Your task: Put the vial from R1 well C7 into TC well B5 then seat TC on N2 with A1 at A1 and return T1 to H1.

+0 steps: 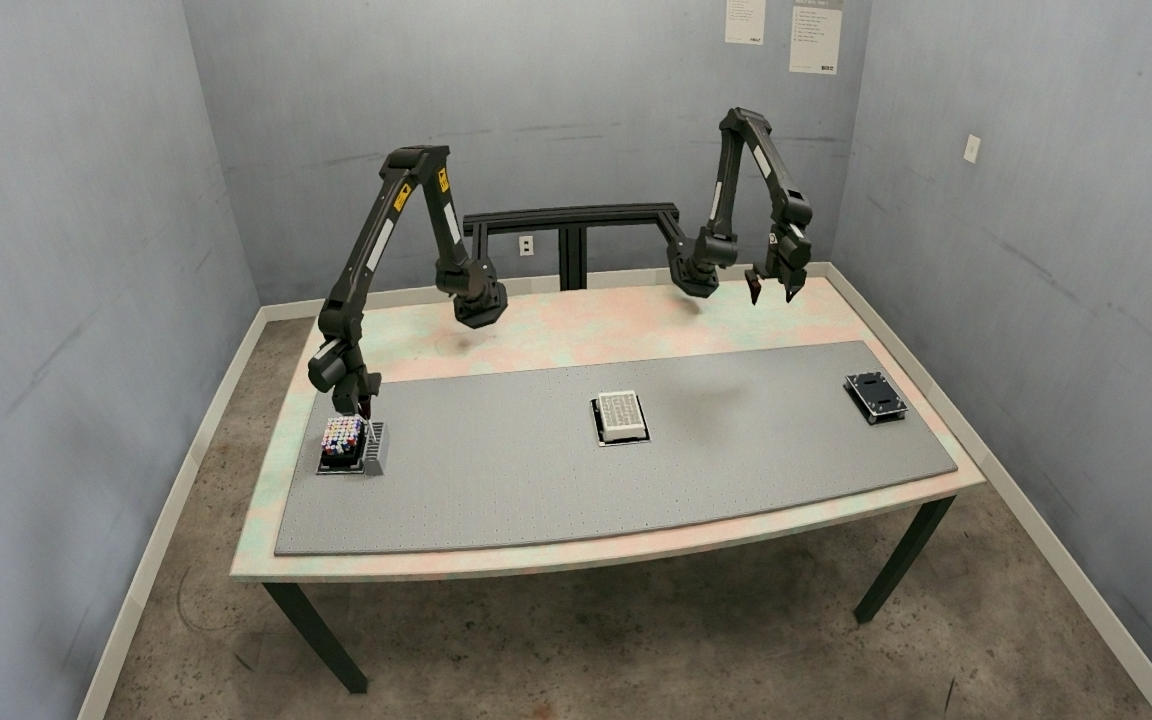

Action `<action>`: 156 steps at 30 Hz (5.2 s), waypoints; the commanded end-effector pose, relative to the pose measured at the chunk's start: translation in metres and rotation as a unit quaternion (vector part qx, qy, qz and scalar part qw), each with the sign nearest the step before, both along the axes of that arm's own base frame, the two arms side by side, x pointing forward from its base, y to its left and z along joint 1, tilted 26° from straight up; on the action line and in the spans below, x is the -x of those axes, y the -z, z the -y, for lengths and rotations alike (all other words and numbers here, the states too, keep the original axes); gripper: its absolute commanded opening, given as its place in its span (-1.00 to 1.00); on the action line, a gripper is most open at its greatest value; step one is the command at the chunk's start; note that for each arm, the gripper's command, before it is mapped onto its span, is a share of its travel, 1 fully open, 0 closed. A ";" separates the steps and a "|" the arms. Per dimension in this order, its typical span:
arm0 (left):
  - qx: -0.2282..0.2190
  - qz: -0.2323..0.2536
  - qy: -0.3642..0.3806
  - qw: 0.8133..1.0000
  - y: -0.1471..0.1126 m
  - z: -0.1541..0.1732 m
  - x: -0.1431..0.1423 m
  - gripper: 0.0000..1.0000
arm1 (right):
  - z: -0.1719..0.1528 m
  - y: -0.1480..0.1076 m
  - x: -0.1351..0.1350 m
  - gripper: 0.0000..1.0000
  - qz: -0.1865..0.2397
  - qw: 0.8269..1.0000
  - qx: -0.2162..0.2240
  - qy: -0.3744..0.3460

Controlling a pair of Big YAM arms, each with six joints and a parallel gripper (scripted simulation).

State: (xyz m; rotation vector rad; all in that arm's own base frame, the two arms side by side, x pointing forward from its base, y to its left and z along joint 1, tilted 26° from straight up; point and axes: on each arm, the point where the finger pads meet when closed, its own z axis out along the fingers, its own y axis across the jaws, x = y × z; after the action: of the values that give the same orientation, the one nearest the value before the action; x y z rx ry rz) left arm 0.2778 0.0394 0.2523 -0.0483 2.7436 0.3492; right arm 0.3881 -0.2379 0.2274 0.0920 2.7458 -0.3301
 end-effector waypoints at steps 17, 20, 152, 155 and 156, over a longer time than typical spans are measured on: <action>-0.001 0.018 0.007 1.000 -0.016 0.000 -0.004 1.00 | 0.001 -0.052 -0.003 -0.85 0.034 0.999 0.020 -0.003; -0.001 0.018 0.007 1.000 -0.016 0.000 -0.004 1.00 | 0.000 -0.054 -0.002 -0.85 0.034 0.999 0.020 -0.003; -0.001 0.018 0.007 1.000 -0.016 0.000 -0.004 1.00 | 0.027 -0.069 0.005 -0.85 -0.019 0.996 0.044 -0.081; -0.001 0.018 0.007 1.000 -0.016 0.000 -0.004 1.00 | 0.038 -0.074 0.007 -0.85 -0.033 0.991 0.058 -0.116; -0.001 0.018 0.007 1.000 -0.016 0.000 -0.004 1.00 | 0.042 -0.076 0.007 -0.85 -0.038 0.989 0.062 -0.128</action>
State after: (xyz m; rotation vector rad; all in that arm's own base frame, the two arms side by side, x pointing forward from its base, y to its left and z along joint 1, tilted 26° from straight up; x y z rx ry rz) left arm 0.2778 0.0394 0.2523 -0.0483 2.7436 0.3492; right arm 0.3734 -0.2633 0.2758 -0.1339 2.7883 -0.3893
